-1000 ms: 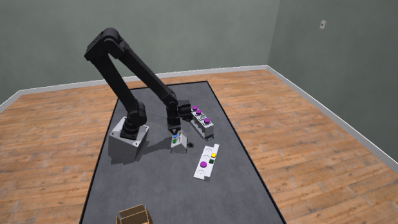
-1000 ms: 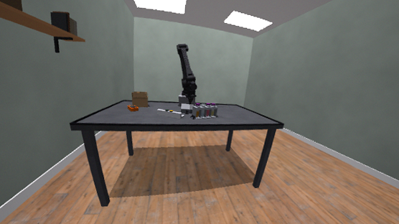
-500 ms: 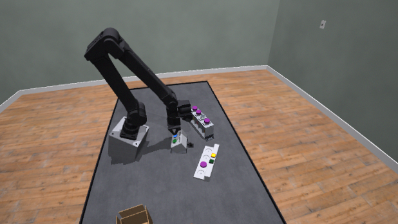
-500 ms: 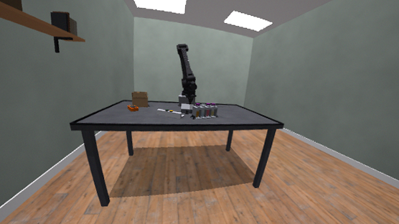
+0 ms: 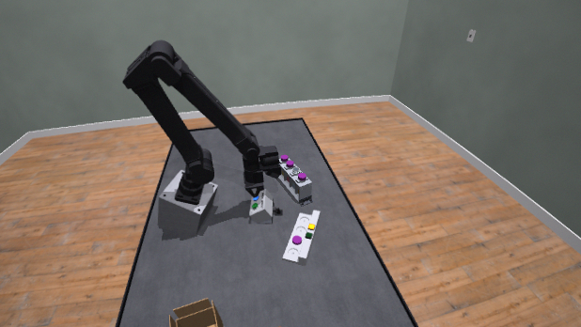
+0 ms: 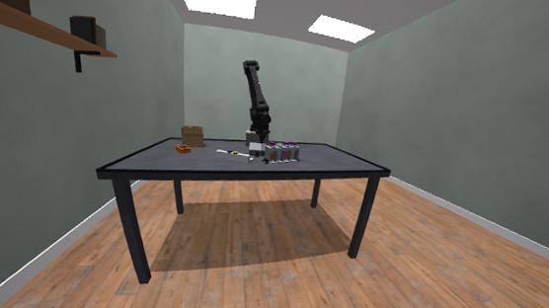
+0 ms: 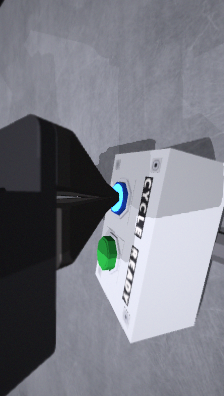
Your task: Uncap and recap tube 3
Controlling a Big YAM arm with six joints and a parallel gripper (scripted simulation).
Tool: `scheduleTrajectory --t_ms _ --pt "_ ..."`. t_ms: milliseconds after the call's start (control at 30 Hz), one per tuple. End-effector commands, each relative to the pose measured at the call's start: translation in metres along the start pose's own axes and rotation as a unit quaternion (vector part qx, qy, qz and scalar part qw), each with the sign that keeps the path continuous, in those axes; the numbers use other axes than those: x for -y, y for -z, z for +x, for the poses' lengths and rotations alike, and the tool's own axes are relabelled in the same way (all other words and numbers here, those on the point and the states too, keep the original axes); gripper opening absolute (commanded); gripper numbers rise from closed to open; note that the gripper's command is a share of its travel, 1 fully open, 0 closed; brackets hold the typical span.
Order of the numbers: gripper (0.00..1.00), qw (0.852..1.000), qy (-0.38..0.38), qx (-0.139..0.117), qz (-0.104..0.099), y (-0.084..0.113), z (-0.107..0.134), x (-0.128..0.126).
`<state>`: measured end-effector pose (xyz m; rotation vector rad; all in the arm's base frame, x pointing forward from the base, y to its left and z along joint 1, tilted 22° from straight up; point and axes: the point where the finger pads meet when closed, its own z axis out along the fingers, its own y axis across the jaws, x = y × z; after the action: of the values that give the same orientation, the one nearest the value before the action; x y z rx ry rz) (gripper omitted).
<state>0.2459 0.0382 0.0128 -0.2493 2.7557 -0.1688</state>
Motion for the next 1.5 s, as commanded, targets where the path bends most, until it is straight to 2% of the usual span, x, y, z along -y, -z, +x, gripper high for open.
scheduleTrajectory --t_ms 0,500,533,567,1467 --pt "0.00 1.000 -0.004 0.001 0.001 -0.006 0.002 0.003" --pt "0.00 1.000 -0.004 0.001 0.001 -0.006 0.002 0.003" --pt "0.00 1.000 -0.005 0.011 -0.001 0.000 -0.009 0.001" --pt "0.00 1.000 -0.003 0.001 0.001 -0.007 0.002 0.003" --pt "0.00 1.000 -0.004 0.001 0.001 -0.008 0.002 0.003"
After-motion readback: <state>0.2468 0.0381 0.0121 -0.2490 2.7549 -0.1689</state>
